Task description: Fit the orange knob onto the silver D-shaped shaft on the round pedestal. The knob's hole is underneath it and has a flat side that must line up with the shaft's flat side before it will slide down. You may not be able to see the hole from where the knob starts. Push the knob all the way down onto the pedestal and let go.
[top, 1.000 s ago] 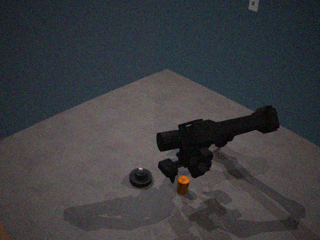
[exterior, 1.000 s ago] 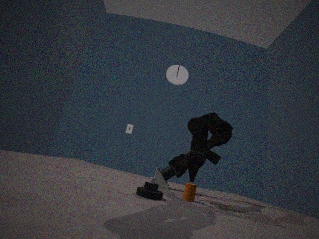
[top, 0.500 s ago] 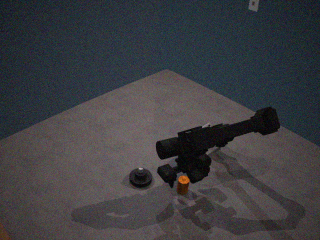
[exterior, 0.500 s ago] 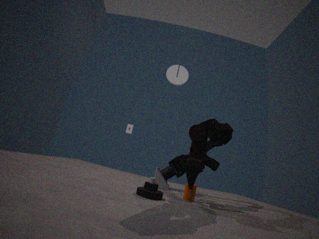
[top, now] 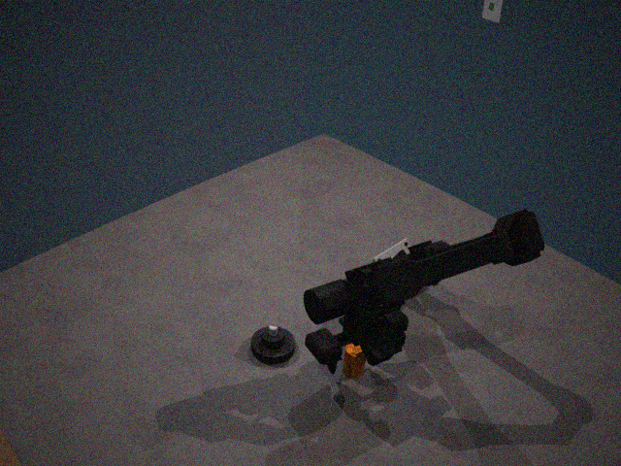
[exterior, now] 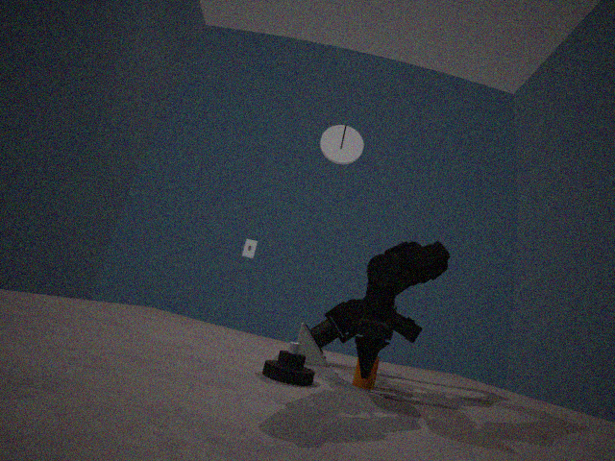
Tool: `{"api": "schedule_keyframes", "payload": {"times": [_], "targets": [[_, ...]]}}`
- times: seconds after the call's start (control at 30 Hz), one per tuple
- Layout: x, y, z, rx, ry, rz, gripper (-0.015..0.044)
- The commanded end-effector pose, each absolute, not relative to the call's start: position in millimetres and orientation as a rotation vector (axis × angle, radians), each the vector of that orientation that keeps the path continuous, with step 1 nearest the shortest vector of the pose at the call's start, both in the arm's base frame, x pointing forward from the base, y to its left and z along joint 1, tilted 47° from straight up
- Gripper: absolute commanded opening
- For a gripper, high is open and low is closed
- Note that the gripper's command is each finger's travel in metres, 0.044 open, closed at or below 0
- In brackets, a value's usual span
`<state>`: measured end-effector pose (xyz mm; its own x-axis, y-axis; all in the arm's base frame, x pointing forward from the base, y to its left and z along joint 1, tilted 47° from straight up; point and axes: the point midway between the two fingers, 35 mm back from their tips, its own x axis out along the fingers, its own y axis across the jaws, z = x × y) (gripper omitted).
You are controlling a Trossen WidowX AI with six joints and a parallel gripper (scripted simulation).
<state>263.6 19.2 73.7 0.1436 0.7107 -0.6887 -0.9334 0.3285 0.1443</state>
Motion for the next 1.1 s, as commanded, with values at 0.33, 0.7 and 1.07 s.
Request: {"api": "schedule_keyframes", "payload": {"times": [0.33, 0.7, 1.07], "targets": [[261.5, 30.0, 65.5, -0.342, 0.758, 1.227, 0.0309], [261.5, 30.0, 65.5, -0.342, 0.758, 1.227, 0.0157], [262.9, -8.7, 96.1, -0.349, 0.77, 1.193, 0.0]]}}
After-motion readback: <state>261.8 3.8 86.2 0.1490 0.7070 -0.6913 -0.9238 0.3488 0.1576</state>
